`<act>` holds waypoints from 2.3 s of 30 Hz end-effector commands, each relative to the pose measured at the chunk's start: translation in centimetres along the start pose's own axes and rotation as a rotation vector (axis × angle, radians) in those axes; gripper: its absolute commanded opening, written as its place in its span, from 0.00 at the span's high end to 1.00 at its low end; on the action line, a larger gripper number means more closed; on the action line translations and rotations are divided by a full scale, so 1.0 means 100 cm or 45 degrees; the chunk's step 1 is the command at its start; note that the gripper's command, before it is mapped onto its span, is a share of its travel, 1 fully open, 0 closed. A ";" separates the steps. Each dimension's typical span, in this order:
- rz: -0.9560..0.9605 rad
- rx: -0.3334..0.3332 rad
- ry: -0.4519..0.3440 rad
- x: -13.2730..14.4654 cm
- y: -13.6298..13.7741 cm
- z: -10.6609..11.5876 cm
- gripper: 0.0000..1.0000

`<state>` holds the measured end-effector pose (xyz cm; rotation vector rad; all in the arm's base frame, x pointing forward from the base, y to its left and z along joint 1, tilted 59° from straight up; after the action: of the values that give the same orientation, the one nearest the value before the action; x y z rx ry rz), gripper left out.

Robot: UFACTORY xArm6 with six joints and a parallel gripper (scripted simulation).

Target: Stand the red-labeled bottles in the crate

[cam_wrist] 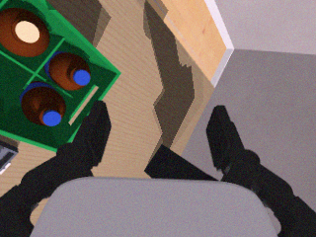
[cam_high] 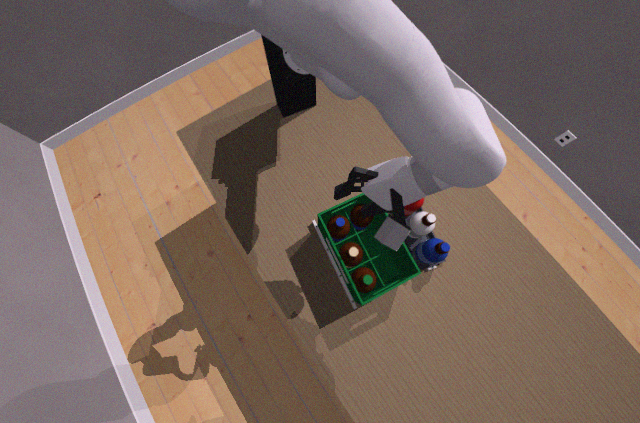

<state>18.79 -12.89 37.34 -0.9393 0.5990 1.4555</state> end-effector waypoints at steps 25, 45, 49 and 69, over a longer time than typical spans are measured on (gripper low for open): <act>0.003 -0.007 -0.147 0.024 -0.007 -0.001 0.00; -0.174 -0.051 -0.670 0.090 -0.042 0.007 0.00; -0.242 -0.064 -0.760 0.096 -0.051 0.009 0.00; -0.638 -0.133 -1.072 0.096 -0.094 0.010 0.00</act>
<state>27.02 -5.35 30.99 -0.4586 -0.1980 1.3469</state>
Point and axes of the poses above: the point where the finger pads meet when closed, its own z axis back along the fingers, its own y axis across the jaws, x = y × z, the point moved 4 cm from there along z, back along the fingers, and after that the axes turned 5 degrees about -z, right-handed, at the moved point
